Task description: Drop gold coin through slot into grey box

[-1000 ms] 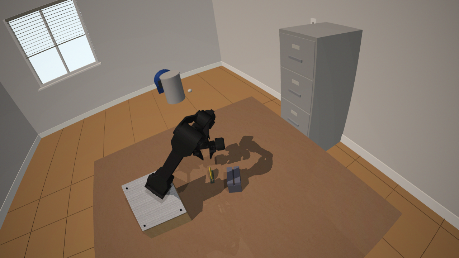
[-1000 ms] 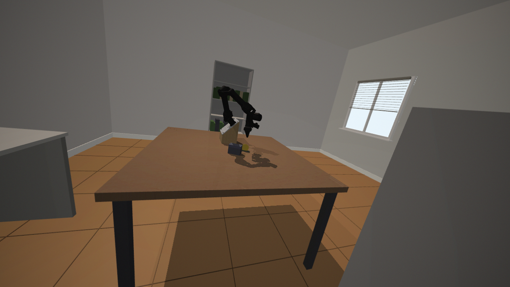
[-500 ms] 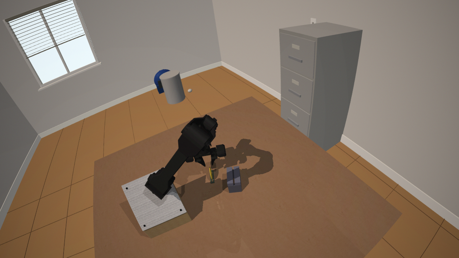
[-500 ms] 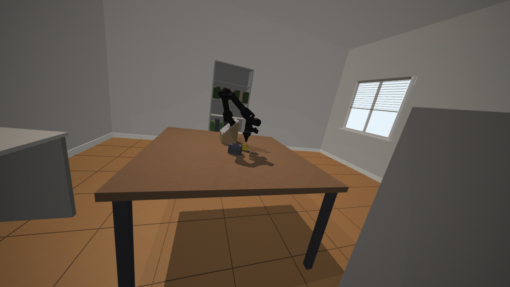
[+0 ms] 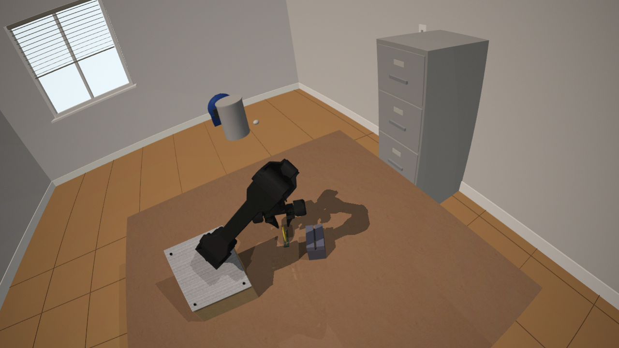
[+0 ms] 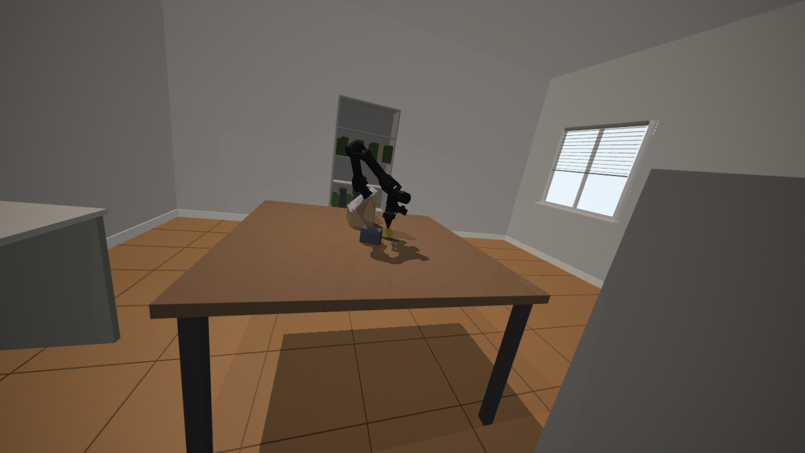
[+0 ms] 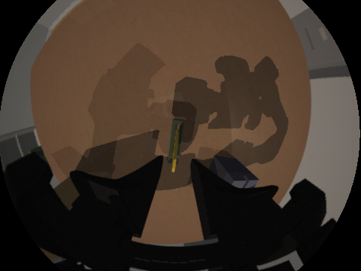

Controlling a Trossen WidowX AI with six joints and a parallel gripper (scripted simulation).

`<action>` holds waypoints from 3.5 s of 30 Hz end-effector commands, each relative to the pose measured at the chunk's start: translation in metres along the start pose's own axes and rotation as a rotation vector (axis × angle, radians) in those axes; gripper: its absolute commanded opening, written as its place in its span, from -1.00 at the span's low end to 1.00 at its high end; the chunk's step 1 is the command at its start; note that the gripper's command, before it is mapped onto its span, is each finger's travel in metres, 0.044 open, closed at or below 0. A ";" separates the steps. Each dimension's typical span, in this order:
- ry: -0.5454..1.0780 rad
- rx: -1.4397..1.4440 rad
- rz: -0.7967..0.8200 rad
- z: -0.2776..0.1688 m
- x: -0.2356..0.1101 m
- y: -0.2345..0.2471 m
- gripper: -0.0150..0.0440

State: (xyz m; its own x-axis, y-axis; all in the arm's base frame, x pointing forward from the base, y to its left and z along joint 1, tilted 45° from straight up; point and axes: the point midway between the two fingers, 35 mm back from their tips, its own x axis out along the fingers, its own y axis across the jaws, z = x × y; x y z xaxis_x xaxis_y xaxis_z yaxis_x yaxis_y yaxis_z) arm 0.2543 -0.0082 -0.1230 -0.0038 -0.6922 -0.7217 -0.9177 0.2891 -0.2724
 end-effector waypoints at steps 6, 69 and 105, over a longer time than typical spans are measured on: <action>0.010 -0.009 0.001 -0.002 0.016 0.001 0.05; 0.006 -0.009 0.002 0.001 0.010 0.000 -0.49; 0.006 0.083 0.003 -0.006 -0.041 -0.007 -0.49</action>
State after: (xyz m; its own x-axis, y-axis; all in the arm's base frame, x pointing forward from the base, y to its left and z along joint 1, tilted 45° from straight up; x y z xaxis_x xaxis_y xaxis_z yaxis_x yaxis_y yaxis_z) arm 0.2526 0.0164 -0.0914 -0.0108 -0.6978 -0.7162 -0.8832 0.3425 -0.3204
